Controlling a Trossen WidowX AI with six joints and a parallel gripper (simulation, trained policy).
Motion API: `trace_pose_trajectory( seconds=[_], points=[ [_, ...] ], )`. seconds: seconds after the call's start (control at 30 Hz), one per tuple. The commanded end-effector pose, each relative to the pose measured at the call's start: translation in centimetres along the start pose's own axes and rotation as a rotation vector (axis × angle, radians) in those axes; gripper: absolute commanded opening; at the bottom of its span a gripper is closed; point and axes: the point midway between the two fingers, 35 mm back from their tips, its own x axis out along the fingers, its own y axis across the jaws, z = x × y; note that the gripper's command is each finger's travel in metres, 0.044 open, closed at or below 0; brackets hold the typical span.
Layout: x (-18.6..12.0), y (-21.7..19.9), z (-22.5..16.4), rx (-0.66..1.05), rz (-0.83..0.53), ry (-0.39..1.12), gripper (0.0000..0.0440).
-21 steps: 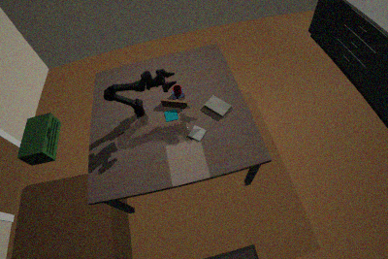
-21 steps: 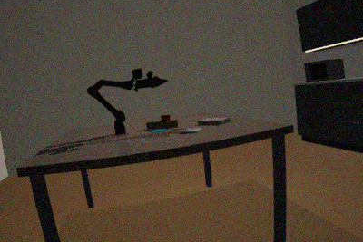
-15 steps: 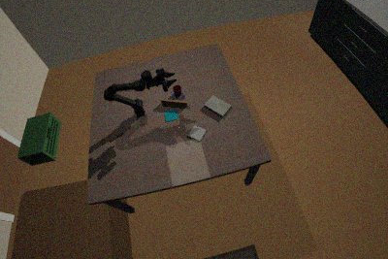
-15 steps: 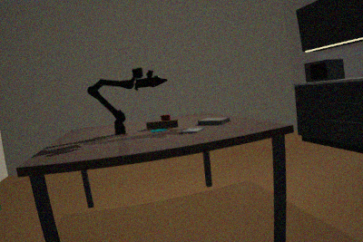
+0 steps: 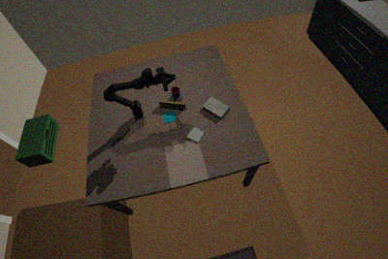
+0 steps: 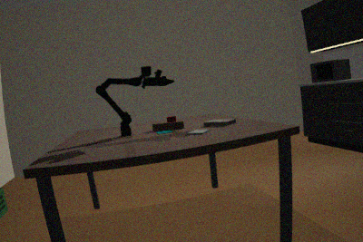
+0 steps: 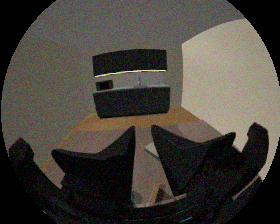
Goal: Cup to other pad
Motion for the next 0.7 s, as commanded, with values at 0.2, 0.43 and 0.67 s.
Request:
trace_pose_trajectory(
  seconds=[0.2,0.43,0.67],
  points=[
    [1.3,1.0,0.2,0.083,0.016,0.086,0.0125],
    [2.1,1.8,0.2,0.149,0.026,0.160,0.0117],
    [2.9,2.7,0.1,0.220,0.029,0.241,0.0113]
  ],
)
